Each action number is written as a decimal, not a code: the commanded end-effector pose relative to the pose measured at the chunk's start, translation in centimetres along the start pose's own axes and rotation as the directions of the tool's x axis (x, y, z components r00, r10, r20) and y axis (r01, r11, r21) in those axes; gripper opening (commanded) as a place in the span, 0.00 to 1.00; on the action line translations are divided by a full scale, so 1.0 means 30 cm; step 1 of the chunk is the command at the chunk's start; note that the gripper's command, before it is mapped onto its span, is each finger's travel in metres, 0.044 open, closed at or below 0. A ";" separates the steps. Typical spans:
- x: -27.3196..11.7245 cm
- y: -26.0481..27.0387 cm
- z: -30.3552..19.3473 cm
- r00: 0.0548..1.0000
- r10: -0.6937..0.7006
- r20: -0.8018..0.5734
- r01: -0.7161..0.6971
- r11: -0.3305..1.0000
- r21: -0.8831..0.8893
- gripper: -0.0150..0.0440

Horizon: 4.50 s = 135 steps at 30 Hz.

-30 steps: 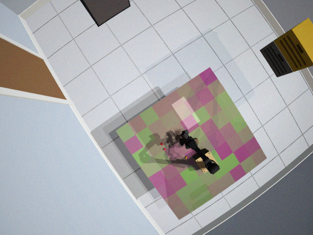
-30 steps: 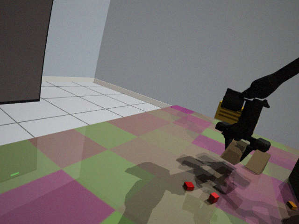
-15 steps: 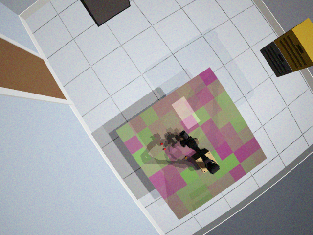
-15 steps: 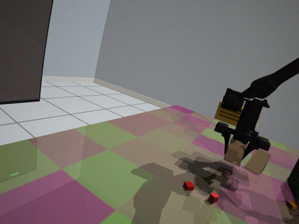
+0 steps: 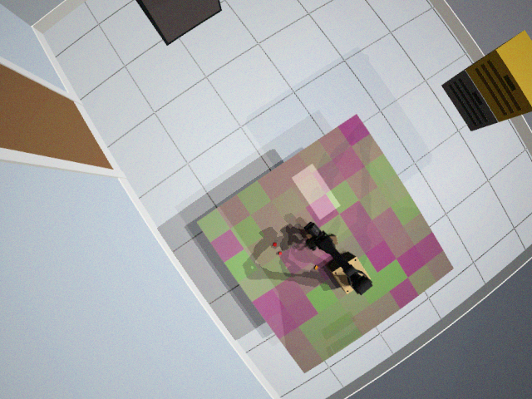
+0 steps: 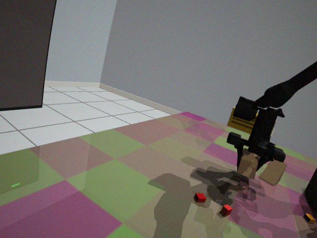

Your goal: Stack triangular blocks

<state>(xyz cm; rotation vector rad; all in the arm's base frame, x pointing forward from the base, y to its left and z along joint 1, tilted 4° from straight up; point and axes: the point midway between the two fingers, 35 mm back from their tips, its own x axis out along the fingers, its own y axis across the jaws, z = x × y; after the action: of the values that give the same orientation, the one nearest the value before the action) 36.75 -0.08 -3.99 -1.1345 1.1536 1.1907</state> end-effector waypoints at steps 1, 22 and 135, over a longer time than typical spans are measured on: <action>0.023 0.000 0.000 1.000 -0.001 0.000 0.001 1.000 0.008 0.25; 0.052 0.003 0.000 1.000 0.003 0.000 -0.003 1.000 0.018 0.70; 0.061 0.007 -0.040 0.910 -0.008 0.415 0.001 1.000 0.018 0.91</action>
<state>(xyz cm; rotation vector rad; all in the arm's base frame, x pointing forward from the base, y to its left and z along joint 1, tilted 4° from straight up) 36.60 -1.32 -5.67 -0.8198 0.8315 1.3372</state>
